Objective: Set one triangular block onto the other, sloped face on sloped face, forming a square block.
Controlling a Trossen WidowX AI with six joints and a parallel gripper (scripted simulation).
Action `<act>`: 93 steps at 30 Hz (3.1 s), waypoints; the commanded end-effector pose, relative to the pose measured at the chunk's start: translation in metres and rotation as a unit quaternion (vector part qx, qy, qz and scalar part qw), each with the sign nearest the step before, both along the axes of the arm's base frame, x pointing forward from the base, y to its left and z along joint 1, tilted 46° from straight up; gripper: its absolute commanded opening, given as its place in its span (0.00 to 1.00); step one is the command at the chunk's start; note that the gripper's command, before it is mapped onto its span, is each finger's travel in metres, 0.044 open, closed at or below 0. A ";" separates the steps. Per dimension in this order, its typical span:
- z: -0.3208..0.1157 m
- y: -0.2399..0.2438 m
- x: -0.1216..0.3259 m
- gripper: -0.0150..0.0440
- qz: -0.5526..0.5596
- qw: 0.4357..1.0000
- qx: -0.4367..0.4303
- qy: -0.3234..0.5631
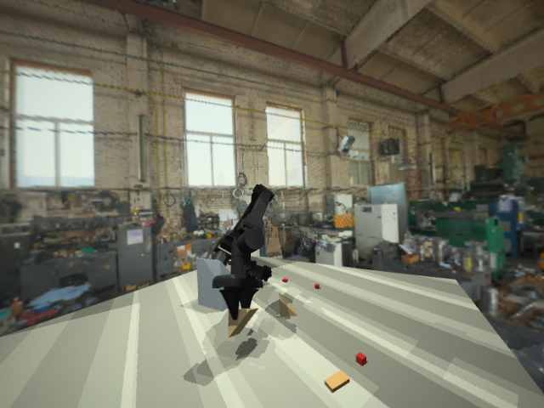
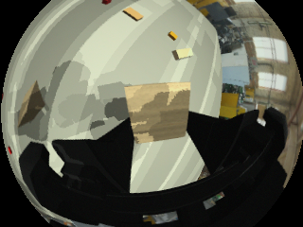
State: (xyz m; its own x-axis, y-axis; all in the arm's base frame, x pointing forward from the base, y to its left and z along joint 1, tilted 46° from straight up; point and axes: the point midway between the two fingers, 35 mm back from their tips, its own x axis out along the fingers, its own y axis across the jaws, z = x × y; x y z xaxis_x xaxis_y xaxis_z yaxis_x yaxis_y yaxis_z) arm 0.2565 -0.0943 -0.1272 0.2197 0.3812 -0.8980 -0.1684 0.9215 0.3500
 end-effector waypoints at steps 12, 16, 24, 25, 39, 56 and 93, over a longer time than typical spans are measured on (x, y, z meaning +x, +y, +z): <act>-0.001 -0.003 0.003 0.25 -0.210 0.966 0.079 0.125; 0.000 -0.003 0.003 0.25 -0.264 0.946 0.097 0.159; 0.000 -0.004 0.004 0.25 -0.366 0.893 0.129 0.227; 0.000 -0.004 0.004 0.25 -0.379 0.885 0.132 0.236; 0.003 -0.006 0.006 0.25 -0.539 0.748 0.168 0.349; 0.008 -0.008 0.007 0.25 -0.690 0.526 0.179 0.465; 0.035 -0.005 0.024 0.25 -0.805 0.150 0.133 0.558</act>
State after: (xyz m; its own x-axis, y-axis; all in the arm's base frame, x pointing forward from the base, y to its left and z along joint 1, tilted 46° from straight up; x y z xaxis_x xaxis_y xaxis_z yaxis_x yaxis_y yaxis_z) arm 0.2704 -0.1016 -0.1021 -0.0203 0.7015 -0.7124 0.4970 -0.6111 -0.6160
